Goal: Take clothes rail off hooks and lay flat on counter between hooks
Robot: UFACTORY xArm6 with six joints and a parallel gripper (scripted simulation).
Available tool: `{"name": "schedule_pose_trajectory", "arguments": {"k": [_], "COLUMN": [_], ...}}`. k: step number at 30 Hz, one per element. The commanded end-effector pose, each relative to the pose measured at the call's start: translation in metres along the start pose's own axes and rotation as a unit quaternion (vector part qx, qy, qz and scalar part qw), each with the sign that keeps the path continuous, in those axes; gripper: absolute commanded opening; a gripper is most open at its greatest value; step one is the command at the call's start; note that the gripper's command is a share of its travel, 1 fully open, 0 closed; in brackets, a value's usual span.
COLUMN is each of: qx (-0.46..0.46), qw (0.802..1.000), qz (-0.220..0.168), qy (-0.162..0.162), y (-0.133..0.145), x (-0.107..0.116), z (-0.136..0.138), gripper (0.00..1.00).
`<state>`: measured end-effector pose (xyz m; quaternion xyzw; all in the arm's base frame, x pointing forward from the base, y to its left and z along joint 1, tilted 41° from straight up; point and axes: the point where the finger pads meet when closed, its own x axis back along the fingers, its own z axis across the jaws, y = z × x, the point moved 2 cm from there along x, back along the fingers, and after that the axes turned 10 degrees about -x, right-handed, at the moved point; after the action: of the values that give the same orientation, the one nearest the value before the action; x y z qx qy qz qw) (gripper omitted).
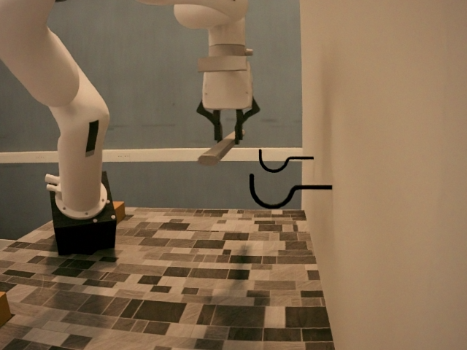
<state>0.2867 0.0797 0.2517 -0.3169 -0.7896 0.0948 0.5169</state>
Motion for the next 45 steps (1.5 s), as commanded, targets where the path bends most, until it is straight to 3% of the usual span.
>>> {"name": "schedule_pose_trajectory", "arguments": {"k": [1,6,25,45], "qx": [-0.001,-0.001,-0.001,-0.001], "qw": [1.0,1.0,1.0,1.0], "qz": [-0.002,-0.002,-0.002,-0.002], "qy": [-0.001,-0.001,-0.001,-0.001], "y": [-0.001,-0.002,-0.002,-0.002], "x": [0.002,0.002,0.002,-0.028], "z": [0.019,0.036,0.037,0.037], "gripper": [0.0,0.0,0.0,0.0]}}
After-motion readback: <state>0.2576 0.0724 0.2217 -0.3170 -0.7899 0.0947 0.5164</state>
